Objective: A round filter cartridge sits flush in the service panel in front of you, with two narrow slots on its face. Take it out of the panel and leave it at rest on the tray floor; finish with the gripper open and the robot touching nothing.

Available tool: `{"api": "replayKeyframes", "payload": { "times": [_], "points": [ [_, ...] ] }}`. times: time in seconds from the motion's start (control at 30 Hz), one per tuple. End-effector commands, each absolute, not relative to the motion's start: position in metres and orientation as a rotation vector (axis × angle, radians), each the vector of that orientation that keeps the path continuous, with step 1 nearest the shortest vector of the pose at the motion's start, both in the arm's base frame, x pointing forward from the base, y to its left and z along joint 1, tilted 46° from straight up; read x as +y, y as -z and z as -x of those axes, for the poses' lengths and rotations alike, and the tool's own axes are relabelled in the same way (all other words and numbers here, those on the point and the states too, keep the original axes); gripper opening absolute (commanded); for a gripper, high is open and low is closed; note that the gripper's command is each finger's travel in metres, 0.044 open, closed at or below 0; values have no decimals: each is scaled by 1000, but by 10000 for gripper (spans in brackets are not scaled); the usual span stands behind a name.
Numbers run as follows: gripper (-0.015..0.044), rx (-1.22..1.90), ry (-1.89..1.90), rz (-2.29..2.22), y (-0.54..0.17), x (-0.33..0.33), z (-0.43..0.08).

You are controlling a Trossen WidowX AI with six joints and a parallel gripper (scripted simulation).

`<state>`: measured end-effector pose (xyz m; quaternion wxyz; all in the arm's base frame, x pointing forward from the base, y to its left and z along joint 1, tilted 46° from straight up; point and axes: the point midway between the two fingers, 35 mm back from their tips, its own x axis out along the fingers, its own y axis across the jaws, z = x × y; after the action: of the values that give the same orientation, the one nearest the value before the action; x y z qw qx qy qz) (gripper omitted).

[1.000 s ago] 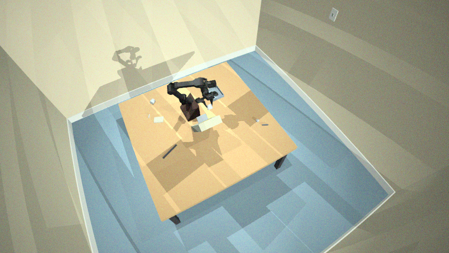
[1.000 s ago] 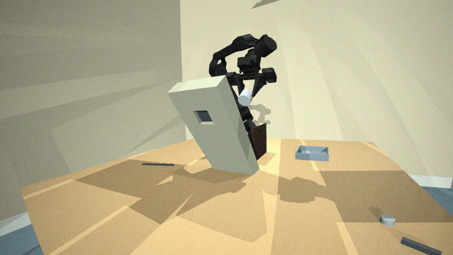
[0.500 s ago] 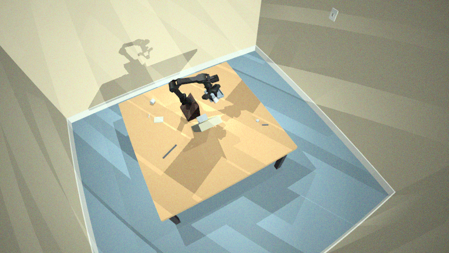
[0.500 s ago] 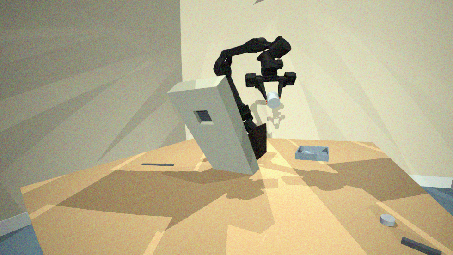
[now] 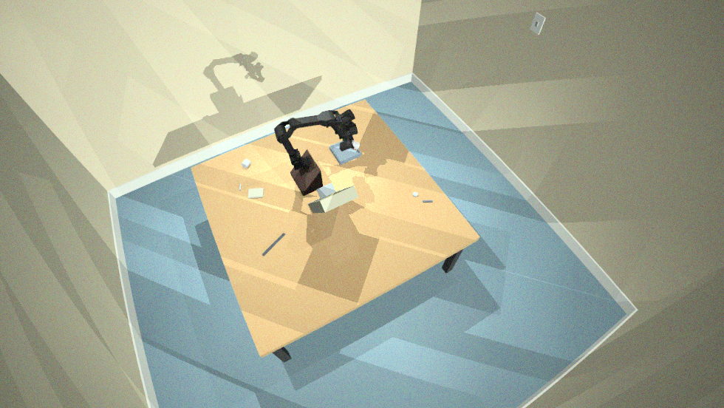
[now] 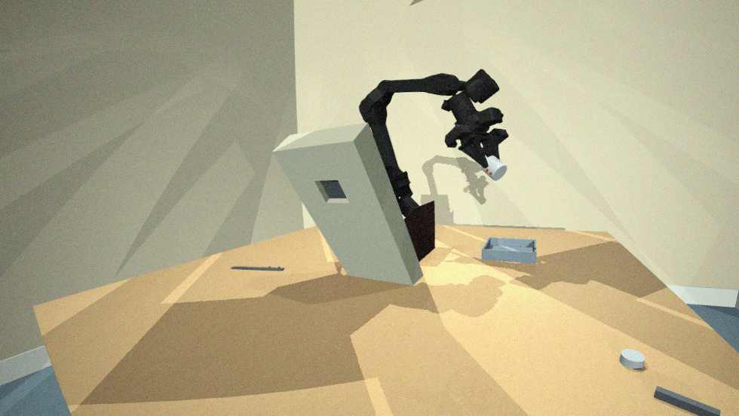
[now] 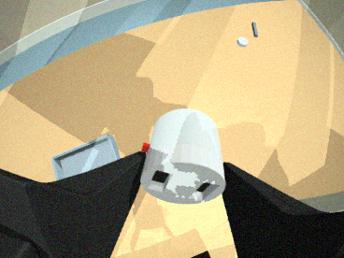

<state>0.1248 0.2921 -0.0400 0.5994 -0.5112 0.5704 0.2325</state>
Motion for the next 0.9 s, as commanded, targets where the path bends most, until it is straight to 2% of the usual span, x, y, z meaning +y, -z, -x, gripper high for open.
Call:
{"api": "replayKeyframes", "payload": {
  "times": [0.0, 0.2, 0.87],
  "points": [
    [0, 1325, -605, 1207, 45, 295, -117],
    [0, 1328, -621, 1212, 49, 295, -113],
    [0, 1400, -1121, 1382, 147, 243, 20]
  ]
}}
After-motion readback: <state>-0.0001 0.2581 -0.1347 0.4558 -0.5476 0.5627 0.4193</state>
